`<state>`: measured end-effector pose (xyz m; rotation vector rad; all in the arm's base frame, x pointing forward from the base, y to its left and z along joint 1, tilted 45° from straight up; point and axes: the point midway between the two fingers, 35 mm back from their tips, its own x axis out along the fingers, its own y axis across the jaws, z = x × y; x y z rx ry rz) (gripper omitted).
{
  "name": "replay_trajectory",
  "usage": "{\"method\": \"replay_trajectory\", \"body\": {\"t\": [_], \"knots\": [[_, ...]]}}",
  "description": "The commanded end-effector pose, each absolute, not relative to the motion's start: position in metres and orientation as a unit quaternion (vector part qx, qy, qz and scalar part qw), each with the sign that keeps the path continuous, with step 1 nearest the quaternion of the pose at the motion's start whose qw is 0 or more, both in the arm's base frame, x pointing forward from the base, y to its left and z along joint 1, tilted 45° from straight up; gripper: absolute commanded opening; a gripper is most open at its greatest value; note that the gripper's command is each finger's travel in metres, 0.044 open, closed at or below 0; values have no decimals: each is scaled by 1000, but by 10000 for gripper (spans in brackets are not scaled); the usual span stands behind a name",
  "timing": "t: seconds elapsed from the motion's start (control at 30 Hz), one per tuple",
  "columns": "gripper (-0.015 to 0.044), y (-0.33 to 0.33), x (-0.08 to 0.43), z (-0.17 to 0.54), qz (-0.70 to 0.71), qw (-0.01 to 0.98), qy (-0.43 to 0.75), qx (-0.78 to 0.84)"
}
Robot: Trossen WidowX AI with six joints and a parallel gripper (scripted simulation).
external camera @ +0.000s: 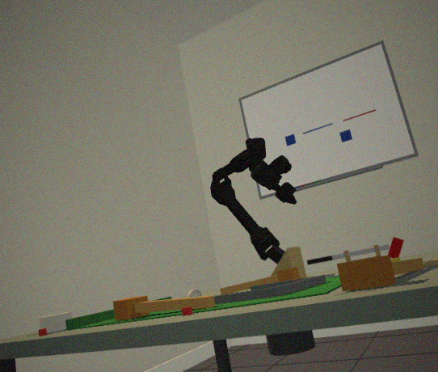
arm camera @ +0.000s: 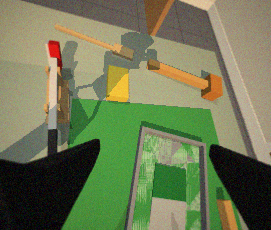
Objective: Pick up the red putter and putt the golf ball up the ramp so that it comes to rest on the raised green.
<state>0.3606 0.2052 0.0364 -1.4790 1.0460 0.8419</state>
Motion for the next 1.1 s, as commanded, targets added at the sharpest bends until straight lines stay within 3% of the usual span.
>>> {"method": "replay_trajectory", "body": {"t": [0.0, 0.27, 1.07], "knots": [[440, 190, 330, -19, 368, 486, 511, -606], [440, 140, 255, -101, 368, 362, 643, -566], [440, 102, 245, -133, 367, 359, 646, -566]]}}
